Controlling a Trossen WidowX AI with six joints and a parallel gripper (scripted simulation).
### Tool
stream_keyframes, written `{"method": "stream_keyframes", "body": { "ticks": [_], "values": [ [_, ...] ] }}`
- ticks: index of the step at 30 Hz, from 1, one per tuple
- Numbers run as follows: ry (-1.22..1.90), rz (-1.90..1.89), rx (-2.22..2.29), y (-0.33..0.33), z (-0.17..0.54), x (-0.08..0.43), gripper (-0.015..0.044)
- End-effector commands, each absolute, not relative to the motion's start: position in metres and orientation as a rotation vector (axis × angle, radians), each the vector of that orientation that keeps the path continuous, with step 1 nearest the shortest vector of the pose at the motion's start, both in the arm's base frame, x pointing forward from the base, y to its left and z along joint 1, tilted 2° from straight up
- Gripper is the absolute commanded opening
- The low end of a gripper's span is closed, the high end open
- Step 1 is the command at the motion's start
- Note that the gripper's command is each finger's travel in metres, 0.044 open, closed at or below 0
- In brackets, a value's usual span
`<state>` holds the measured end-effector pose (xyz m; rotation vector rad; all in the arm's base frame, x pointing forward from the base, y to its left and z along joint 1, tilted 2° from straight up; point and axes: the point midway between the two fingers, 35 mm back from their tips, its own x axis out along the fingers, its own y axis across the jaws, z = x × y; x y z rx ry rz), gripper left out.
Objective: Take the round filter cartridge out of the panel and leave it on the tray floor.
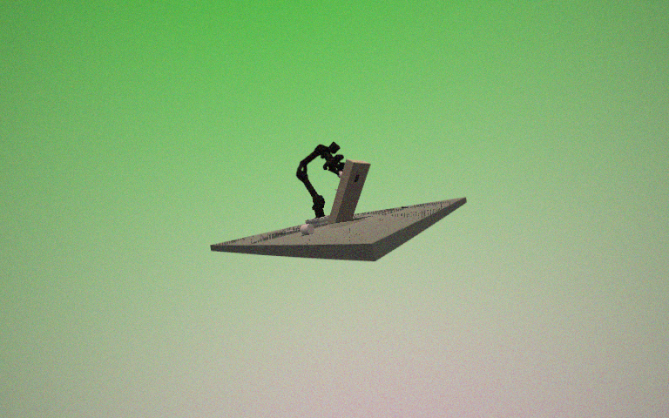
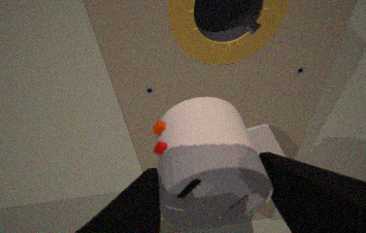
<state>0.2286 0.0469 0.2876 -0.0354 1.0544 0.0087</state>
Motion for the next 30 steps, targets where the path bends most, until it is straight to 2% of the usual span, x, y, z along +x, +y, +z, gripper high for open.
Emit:
{"method": "stream_keyframes", "body": {
  "ticks": [1, 14, 17, 30],
  "values": [
    [1.047, 0.004, -0.033, 0.061, 0.287, 0.231, 0.0],
    [1.035, 0.007, -0.032, 0.103, 0.281, 0.228, 0.0],
    [1.05, 0.031, -0.045, 0.095, 0.28, 0.227, 0.0],
    [1.048, 0.375, -0.23, 0.158, 0.267, 0.201, 0.0]
  ]
}}
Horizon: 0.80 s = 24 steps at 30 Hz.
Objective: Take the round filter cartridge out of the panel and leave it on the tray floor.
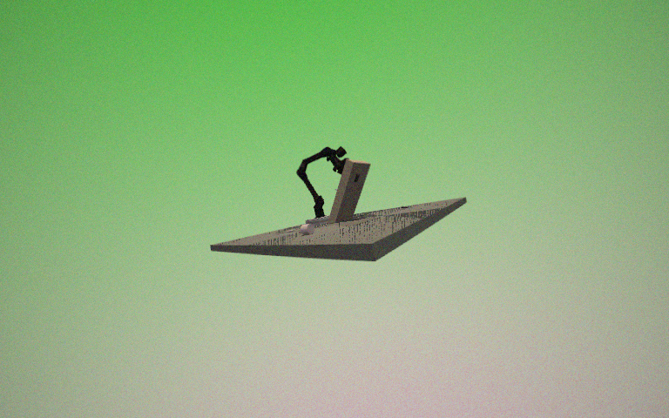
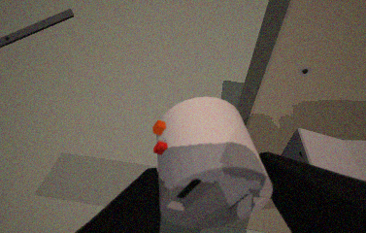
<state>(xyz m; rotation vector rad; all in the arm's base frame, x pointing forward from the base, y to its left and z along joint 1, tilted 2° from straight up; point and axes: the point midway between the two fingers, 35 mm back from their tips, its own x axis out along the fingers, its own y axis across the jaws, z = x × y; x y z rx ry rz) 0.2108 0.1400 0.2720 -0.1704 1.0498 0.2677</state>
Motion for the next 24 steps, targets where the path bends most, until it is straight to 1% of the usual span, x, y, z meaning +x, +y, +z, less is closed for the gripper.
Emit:
{"method": "stream_keyframes", "body": {
  "ticks": [1, 14, 24],
  "values": [
    [1.046, 0.404, -0.247, 0.163, 0.265, 0.198, 0.0],
    [0.993, 0.774, -0.461, 0.22, 0.251, 0.151, 0.0],
    [0.927, 1.039, -0.61, 0.251, 0.241, 0.108, 0.0]
  ]
}}
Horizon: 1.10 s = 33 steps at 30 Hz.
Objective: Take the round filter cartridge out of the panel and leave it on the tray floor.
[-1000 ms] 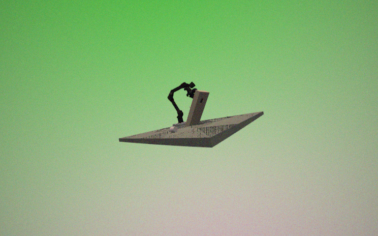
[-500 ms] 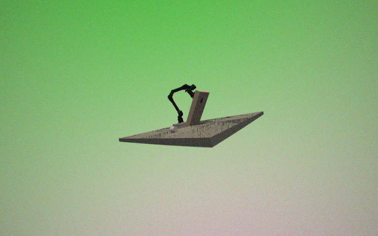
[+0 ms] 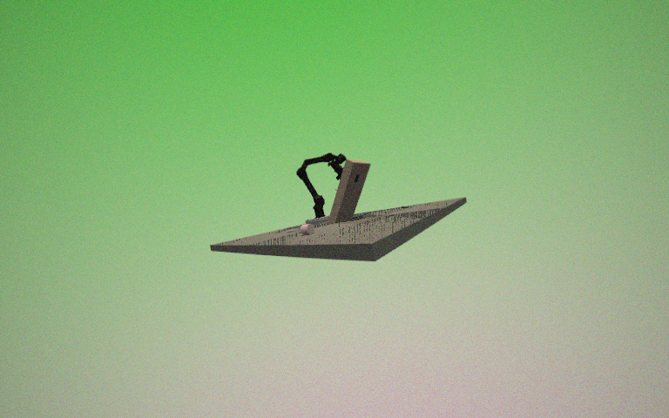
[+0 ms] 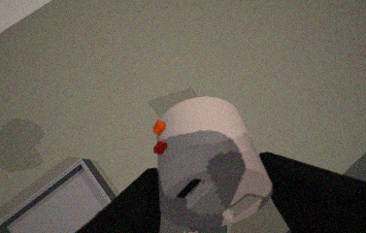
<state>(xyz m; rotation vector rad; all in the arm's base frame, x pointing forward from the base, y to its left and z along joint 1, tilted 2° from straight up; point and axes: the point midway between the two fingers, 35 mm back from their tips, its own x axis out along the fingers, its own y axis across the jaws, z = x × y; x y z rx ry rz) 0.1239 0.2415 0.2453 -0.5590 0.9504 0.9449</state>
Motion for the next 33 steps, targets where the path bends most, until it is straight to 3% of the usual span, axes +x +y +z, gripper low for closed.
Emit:
{"method": "stream_keyframes", "body": {
  "ticks": [1, 9, 33],
  "values": [
    [0.925, 1.044, -0.612, 0.252, 0.241, 0.107, 0.0],
    [0.92, 1.068, -0.625, 0.256, 0.235, 0.101, 0.0],
    [0.811, 1.457, -0.835, 0.281, 0.135, -0.013, 0.0]
  ]
}}
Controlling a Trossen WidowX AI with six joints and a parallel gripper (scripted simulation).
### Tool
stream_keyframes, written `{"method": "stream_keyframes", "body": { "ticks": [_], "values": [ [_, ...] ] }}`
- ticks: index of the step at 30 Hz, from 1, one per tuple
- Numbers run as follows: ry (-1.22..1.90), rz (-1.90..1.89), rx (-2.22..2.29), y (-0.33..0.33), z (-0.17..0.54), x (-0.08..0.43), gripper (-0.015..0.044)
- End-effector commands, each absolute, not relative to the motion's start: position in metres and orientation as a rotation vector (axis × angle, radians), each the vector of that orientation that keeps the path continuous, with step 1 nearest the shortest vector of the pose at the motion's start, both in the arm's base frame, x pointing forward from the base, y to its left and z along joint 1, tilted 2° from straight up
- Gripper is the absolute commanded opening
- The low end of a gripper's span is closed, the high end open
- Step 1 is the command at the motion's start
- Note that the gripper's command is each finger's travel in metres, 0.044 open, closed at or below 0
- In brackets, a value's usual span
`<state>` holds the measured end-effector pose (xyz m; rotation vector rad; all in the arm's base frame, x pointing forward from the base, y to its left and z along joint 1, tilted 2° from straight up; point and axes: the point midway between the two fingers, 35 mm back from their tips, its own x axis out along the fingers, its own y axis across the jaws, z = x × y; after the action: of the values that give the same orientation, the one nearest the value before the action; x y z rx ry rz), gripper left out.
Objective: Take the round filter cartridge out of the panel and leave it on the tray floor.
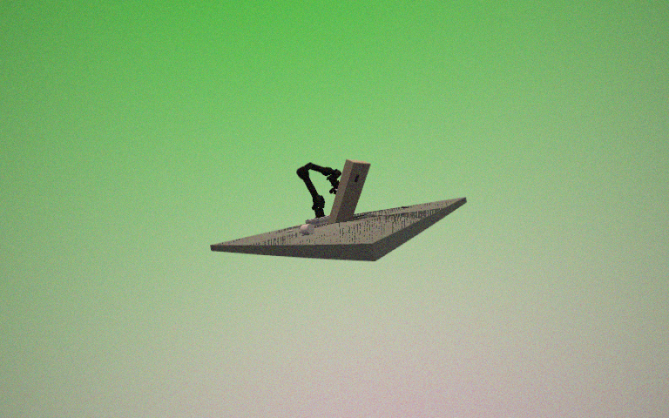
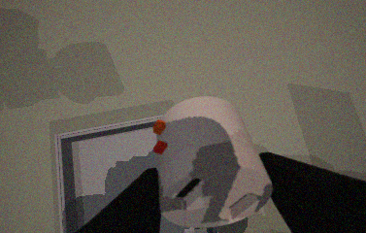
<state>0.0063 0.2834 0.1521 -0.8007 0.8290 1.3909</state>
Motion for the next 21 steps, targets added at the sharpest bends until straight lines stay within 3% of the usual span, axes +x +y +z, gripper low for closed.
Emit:
{"method": "stream_keyframes", "body": {
  "ticks": [1, 9, 21],
  "values": [
    [0.806, 1.474, -0.844, 0.28, 0.131, -0.018, 0.0],
    [0.765, 1.591, -0.908, 0.269, 0.101, -0.053, 0.0],
    [0.764, 1.593, -0.909, 0.272, 0.069, -0.054, 0.0]
  ]
}}
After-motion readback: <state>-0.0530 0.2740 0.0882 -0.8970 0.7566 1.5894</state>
